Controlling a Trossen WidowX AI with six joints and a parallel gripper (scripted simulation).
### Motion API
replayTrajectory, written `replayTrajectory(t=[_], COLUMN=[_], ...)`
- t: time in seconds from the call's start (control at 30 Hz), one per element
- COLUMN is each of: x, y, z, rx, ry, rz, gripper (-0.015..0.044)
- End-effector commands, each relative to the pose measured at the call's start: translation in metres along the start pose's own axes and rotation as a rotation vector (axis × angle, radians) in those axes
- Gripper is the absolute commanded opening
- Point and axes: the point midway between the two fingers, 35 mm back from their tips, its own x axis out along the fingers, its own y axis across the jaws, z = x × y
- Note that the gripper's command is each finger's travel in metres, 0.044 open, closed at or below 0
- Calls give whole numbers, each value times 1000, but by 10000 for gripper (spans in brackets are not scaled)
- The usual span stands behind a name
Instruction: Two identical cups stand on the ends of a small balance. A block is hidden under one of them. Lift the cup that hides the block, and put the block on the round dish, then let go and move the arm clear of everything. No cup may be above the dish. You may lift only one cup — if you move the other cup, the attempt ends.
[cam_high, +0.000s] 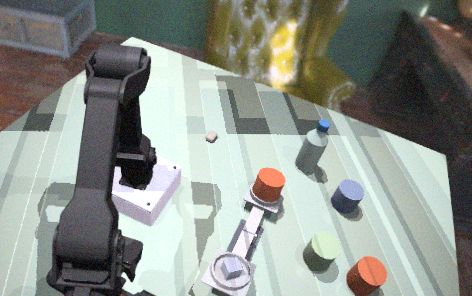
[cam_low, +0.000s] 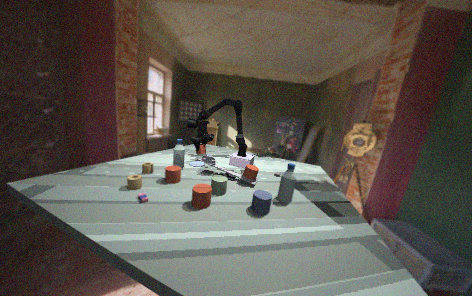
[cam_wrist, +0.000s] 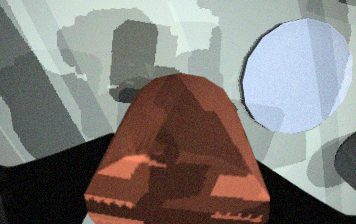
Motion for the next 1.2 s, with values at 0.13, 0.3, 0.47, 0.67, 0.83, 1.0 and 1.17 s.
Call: replayTrajectory(t=[0.13, 0.3, 0.47, 0.67, 0.83, 1.0, 1.17], x=[32, 34, 41, 51, 46, 46, 46], y=[2, 2, 2, 2, 2, 2, 2], z=[3, 3, 3, 3, 2, 2, 2], rx=[-5, -5, -5, -5, 0, 0, 0], ry=[-11, -11, -11, -11, -7, -7, -7], rz=[5, 5, 5, 5, 3, 3, 3], gripper=[0, 0, 0, 0, 131, 263, 394])
